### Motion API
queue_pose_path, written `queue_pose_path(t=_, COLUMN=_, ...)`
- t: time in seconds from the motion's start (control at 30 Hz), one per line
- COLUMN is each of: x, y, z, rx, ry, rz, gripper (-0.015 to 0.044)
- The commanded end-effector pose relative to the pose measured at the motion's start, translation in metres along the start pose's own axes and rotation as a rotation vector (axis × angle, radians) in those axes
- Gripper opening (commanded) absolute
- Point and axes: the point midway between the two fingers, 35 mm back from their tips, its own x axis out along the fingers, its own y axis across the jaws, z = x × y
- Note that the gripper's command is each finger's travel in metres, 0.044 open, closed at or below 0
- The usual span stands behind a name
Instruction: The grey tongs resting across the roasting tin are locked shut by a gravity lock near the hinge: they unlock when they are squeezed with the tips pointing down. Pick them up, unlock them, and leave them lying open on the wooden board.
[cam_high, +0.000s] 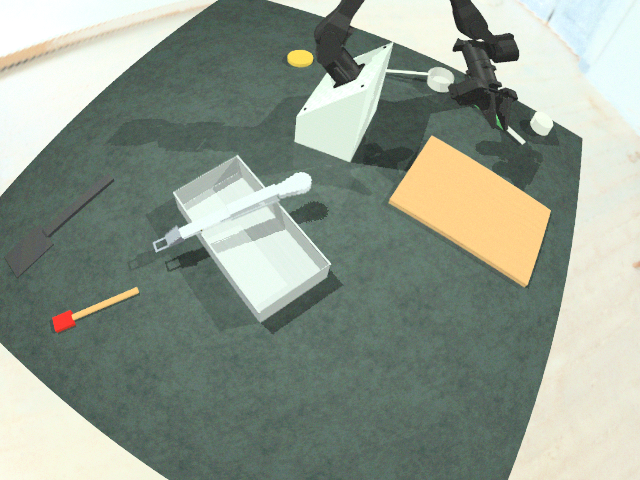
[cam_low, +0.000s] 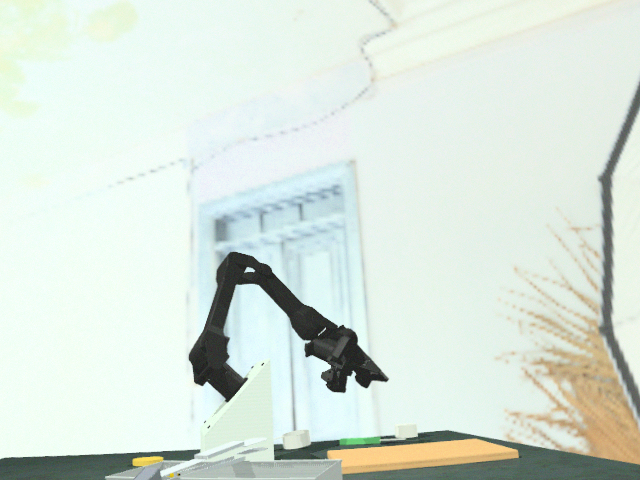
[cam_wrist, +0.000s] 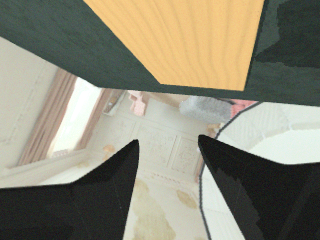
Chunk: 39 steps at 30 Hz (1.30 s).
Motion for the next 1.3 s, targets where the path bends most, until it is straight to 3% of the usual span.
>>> queue_pose_path(t=0.0, x=0.015, y=0.026, z=-0.023, rx=0.293, ry=-0.069, rz=0.043, gripper=0.026)
queue_pose_path(t=0.37, x=0.084, y=0.15, z=-0.038, rx=1.301, ry=-0.281, rz=0.405, gripper=0.026)
queue_pose_path(t=0.57, x=0.101, y=0.181, z=-0.031, rx=1.51, ry=-0.324, rz=0.497, gripper=0.026)
queue_pose_path(t=0.77, x=0.127, y=0.248, z=-0.008, rx=1.92, ry=-0.335, rz=0.777, gripper=0.026)
queue_pose_path(t=1.1, x=0.153, y=0.372, z=0.073, rx=2.55, ry=-0.108, rz=1.456, gripper=0.026)
queue_pose_path(t=1.27, x=0.151, y=0.423, z=0.116, rx=2.736, ry=0.179, rz=1.818, gripper=0.026)
